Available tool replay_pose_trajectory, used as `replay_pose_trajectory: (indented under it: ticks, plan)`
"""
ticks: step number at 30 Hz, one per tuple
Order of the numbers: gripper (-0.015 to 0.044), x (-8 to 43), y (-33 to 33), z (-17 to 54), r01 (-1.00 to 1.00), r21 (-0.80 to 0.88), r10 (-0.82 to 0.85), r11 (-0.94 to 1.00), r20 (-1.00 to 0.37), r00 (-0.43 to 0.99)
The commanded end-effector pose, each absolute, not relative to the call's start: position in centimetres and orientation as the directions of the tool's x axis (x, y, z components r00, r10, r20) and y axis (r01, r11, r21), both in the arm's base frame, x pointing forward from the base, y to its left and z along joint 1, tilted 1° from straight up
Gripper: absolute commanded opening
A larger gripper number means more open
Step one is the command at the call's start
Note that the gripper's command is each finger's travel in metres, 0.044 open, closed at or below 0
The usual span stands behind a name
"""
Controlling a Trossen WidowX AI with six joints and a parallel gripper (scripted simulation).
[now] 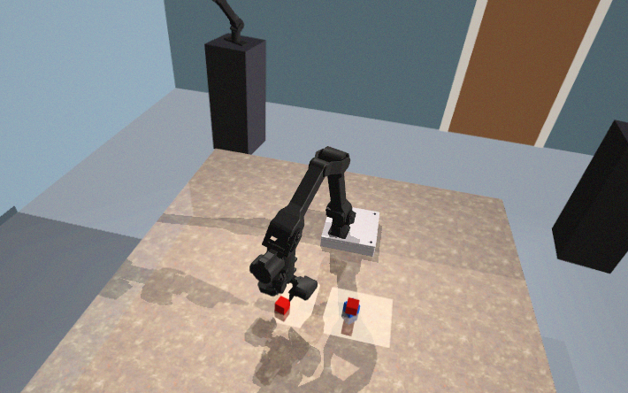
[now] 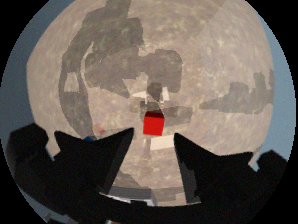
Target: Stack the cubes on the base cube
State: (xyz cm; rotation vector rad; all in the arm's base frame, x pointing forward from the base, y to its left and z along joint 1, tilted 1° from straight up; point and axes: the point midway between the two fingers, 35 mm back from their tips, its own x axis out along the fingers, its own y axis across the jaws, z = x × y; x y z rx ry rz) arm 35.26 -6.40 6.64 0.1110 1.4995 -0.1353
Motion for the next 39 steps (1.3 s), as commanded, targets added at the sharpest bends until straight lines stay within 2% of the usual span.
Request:
replay_pose_trajectory:
  ticks: [1,27,33,39]
  plan:
    - [0.0265,35.0,-6.3,5.3,0.152,-0.007,-0.015,0.988,-0.999,0.052]
    - [0.0265,35.2,-6.4,2.0,0.152,-0.007,-0.015,0.988,-0.999,0.052]
    - [0.0108,35.2,-6.4,2.0,0.152,-0.007,-0.015,0.988,-0.999,0.052]
    - [0.0105,35.2,-6.4,2.5,0.152,-0.007,-0.015,0.988,-0.999,0.052]
